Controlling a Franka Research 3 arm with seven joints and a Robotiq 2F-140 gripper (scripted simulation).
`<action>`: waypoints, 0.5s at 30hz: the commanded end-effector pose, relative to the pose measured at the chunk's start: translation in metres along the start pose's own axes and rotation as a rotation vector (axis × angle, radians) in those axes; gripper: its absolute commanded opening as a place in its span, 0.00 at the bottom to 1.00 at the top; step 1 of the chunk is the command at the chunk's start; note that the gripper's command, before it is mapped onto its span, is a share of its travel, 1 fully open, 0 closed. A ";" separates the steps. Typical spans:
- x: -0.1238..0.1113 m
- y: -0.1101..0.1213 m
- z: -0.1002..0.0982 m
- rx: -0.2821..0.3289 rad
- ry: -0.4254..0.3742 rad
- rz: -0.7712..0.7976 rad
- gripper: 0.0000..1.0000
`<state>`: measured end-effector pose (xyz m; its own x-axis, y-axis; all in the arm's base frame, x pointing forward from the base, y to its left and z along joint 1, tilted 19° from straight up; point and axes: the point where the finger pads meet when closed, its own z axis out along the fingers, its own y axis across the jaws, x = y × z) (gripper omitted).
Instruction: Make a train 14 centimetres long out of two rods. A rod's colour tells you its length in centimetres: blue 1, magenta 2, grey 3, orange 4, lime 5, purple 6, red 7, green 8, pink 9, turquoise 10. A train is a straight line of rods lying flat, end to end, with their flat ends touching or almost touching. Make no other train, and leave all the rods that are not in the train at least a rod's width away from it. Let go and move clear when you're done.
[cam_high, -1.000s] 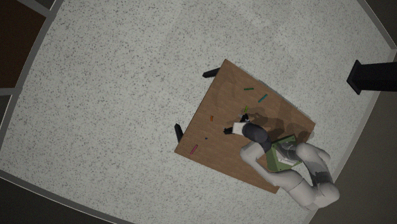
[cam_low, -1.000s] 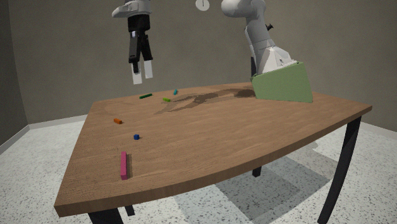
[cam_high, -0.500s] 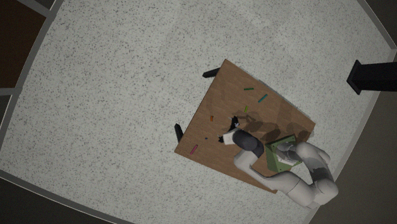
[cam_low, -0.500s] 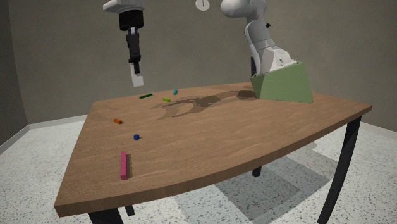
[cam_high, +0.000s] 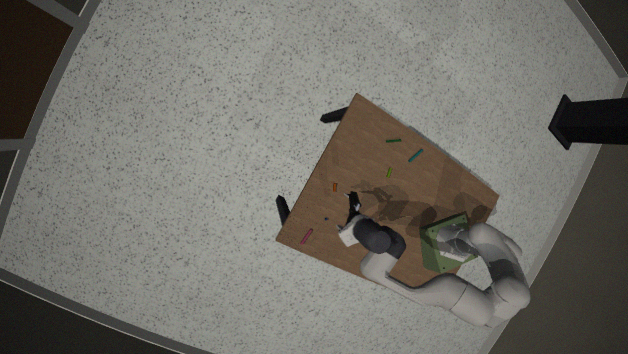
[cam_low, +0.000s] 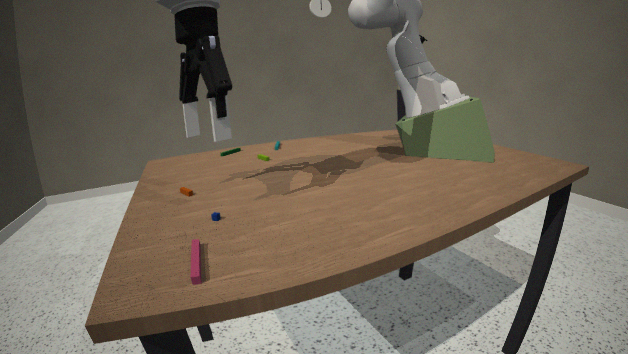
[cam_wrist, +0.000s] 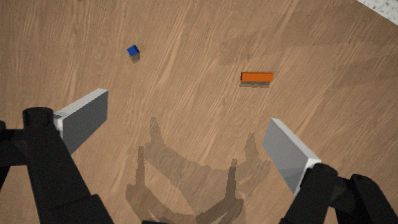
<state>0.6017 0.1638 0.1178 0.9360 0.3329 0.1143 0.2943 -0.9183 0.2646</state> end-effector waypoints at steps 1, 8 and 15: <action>0.011 -0.010 0.000 -0.004 0.002 -0.167 1.00; 0.028 -0.034 0.000 -0.007 0.007 -0.311 1.00; 0.047 -0.065 0.001 -0.012 0.014 -0.486 1.00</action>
<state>0.6232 0.2297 0.1071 0.7801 0.6248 0.0340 0.5889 -0.7515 0.2976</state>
